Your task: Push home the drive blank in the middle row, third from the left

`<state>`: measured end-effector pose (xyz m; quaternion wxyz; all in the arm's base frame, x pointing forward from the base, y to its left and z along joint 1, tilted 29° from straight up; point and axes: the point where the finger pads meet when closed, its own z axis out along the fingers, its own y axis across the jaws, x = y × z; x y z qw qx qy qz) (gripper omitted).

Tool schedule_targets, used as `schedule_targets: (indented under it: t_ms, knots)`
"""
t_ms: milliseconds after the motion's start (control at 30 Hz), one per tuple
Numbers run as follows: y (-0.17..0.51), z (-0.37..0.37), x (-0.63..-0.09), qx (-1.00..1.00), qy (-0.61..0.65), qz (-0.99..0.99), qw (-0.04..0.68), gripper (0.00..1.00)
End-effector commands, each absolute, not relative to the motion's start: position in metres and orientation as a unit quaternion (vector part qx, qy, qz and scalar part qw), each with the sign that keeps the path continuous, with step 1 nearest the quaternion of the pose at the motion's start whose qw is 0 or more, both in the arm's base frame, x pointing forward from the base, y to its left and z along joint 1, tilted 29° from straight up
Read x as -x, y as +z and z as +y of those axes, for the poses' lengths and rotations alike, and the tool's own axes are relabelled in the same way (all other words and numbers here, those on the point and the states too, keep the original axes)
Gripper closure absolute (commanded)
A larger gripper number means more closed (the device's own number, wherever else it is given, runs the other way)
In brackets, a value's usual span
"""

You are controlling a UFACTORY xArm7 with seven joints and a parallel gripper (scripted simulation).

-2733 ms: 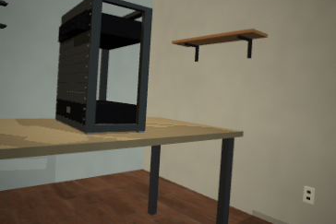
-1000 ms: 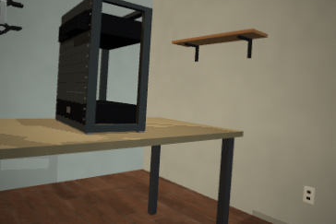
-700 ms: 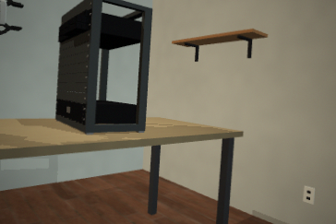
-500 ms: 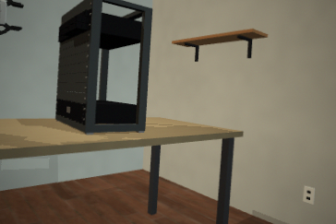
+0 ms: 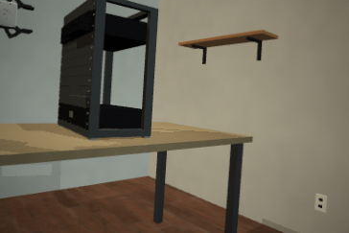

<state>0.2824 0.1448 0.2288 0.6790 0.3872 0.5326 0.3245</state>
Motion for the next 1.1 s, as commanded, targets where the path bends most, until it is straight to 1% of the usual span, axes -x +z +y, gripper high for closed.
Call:
schedule_targets:
  t_ms: [0,233,1067]
  knots:
    - [0.229,0.148,-0.306,-0.385,0.328,0.541,0.672,0.00]
    - [0.229,0.149,-0.317,-0.385,0.328,0.541,0.672,0.00]
    - [0.229,0.149,-0.317,-0.385,0.328,0.541,0.672,0.00]
